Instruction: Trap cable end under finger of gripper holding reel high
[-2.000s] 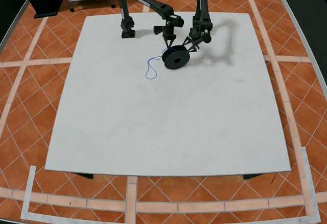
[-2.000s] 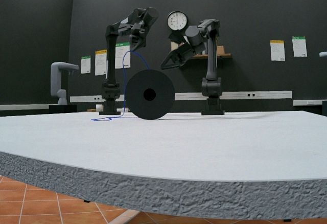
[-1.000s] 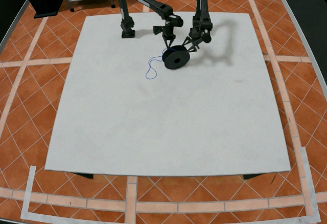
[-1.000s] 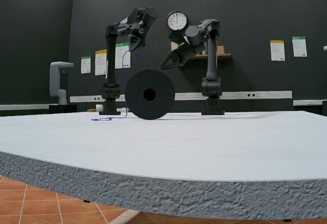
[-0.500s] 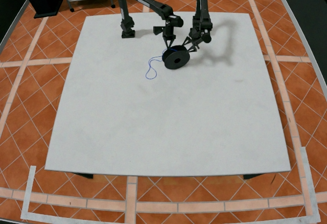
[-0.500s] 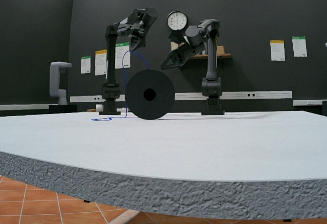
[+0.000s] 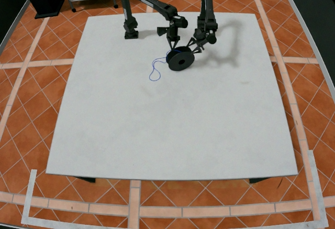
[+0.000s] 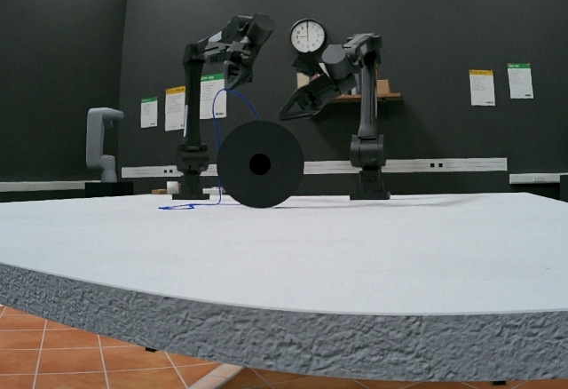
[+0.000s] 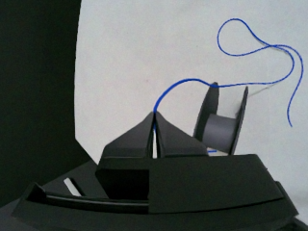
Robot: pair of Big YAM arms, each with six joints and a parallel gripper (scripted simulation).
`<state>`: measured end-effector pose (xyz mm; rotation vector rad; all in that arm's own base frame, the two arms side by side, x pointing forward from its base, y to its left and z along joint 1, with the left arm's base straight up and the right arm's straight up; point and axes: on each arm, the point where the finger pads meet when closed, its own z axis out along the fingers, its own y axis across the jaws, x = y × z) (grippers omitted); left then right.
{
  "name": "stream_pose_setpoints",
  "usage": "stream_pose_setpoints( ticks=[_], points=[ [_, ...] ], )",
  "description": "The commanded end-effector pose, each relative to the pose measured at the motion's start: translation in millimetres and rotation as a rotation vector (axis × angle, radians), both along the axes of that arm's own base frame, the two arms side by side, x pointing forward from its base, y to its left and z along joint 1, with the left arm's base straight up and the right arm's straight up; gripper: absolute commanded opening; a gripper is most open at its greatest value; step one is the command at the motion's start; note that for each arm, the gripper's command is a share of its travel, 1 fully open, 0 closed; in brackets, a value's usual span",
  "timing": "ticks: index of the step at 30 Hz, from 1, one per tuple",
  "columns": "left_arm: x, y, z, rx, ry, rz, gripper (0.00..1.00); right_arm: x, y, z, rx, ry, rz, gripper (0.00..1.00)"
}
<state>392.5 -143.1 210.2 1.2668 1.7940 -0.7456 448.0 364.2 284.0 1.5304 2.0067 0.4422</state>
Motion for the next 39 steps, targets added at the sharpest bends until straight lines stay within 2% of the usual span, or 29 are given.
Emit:
stream_pose_setpoints(
  ticks=[1,10,11,15,19,33,39],
  points=[
    [6.8,-6.1,19.9,-0.003,-0.048,-0.013,0.75,1.2,1.4,26.7,0.057,-0.049,-0.003,0.00],
    [6.8,-6.1,20.0,-0.002,-0.048,-0.013,0.75,-6.6,5.0,23.2,0.051,-0.051,0.010,0.00],
    [6.8,-6.1,20.0,-0.002,-0.048,-0.013,0.75,-4.0,8.8,34.3,0.069,-0.067,0.011,0.00],
    [6.8,-6.1,20.0,-0.002,-0.048,-0.013,0.75,-11.5,3.7,16.3,0.041,-0.045,0.015,0.00],
    [6.9,-6.1,20.1,-0.002,-0.047,-0.014,0.75,-7.6,10.1,29.1,0.064,-0.066,0.017,0.00],
    [6.9,-6.0,20.2,-0.002,-0.047,-0.014,0.75,-1.3,-3.8,13.6,0.050,-0.045,-0.006,0.00],
    [6.9,-6.0,20.3,-0.002,-0.047,-0.015,0.75,7.0,1.0,29.6,0.075,-0.065,-0.011,0.00]
  ],
)
